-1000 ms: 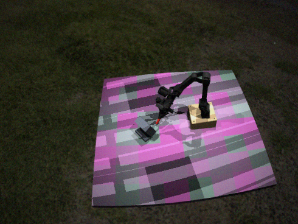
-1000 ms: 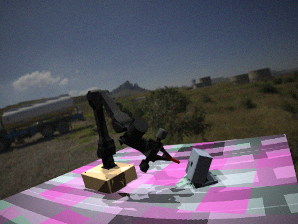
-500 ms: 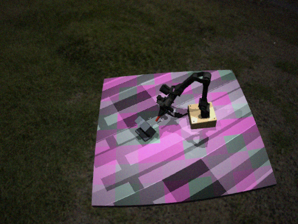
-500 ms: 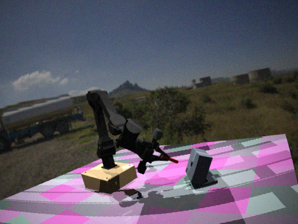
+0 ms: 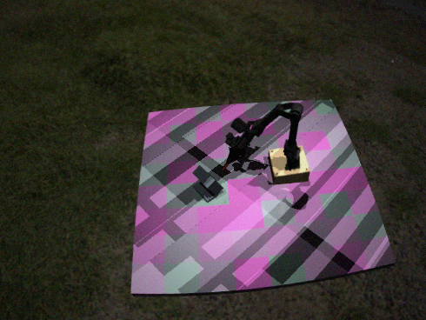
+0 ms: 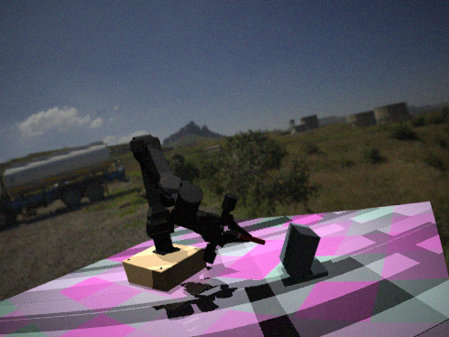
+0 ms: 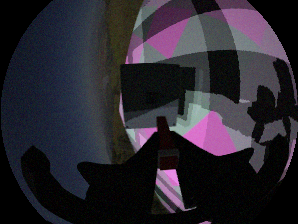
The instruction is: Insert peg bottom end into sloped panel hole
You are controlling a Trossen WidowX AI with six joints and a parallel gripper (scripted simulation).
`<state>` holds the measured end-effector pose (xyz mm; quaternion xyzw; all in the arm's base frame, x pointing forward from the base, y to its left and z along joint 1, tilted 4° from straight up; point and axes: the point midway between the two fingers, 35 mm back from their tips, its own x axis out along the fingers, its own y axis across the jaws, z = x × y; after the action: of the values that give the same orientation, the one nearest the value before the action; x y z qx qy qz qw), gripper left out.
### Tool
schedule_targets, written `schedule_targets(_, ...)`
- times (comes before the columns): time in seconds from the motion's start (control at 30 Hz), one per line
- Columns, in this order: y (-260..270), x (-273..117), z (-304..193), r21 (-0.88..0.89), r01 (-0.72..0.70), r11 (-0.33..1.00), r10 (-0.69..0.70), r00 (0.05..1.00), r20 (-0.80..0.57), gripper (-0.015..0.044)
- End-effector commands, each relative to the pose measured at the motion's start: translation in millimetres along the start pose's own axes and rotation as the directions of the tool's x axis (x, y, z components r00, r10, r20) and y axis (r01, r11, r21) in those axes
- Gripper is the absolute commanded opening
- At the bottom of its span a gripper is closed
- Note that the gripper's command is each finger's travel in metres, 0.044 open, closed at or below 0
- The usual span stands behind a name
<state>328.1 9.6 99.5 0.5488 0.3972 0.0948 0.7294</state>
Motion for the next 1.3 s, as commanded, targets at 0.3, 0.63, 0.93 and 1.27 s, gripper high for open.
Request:
schedule_targets(0.3, -1.6, -6.3, 3.9, 0.017, -0.043, 0.999, 0.043, 0.999, 0.019, 0.0)
schedule_targets(0.63, -0.6, 3.6, 7.8, 0.019, -0.058, 0.998, 0.057, 0.998, 0.029, 0.0)
schedule_targets(0.93, 0.4, 12.6, 10.5, 0.021, -0.073, 0.997, 0.072, 0.997, 0.038, 0.0)
schedule_targets(1.27, 1.5, 22.3, 12.5, 0.025, -0.091, 0.996, 0.09, 0.995, 0.047, 0.0)
